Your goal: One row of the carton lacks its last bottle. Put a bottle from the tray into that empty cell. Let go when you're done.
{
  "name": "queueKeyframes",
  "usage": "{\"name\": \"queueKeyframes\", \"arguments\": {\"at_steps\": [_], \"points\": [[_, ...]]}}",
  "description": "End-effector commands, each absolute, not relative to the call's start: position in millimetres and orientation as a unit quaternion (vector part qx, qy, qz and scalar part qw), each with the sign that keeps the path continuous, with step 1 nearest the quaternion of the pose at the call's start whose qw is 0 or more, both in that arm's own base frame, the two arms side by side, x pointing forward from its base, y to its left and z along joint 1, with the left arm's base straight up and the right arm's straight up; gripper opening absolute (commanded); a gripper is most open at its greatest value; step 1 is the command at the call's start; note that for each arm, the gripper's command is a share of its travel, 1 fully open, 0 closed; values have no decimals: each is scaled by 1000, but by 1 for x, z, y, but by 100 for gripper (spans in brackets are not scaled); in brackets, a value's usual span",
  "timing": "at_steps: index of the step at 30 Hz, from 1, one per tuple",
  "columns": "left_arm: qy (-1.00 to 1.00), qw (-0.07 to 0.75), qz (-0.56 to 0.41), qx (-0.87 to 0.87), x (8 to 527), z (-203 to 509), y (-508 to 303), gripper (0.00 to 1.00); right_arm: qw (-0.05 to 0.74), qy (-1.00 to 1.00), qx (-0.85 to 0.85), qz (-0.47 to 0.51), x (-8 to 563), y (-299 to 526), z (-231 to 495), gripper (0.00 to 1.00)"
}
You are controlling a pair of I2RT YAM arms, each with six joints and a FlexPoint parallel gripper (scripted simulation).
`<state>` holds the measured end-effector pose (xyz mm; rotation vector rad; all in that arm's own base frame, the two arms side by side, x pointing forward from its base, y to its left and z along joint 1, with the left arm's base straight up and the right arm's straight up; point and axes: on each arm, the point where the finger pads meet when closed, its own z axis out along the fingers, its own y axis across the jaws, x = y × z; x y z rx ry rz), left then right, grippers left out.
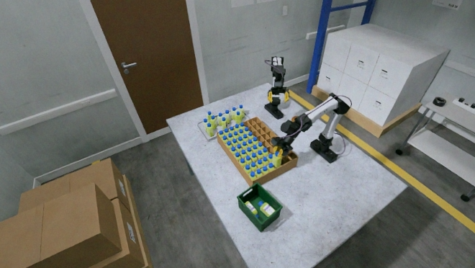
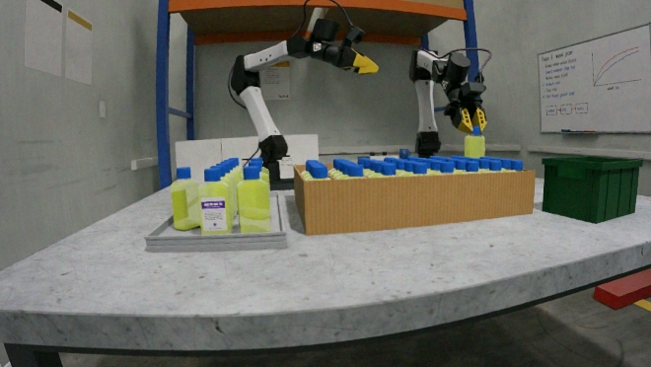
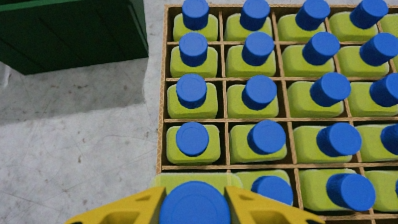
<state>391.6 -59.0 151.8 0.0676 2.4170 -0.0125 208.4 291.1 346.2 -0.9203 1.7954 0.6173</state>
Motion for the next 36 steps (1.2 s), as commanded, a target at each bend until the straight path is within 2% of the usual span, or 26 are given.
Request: {"name": "queueKeyframes", "arguments": {"at_steps": [1, 36], "points": [[915, 404, -4, 14, 401, 174, -54, 16, 506, 725, -384, 267, 205, 296, 364, 86], [919, 395, -2, 11, 405, 91, -54, 16, 506, 725, -384, 267, 205, 296, 364, 86]]}}
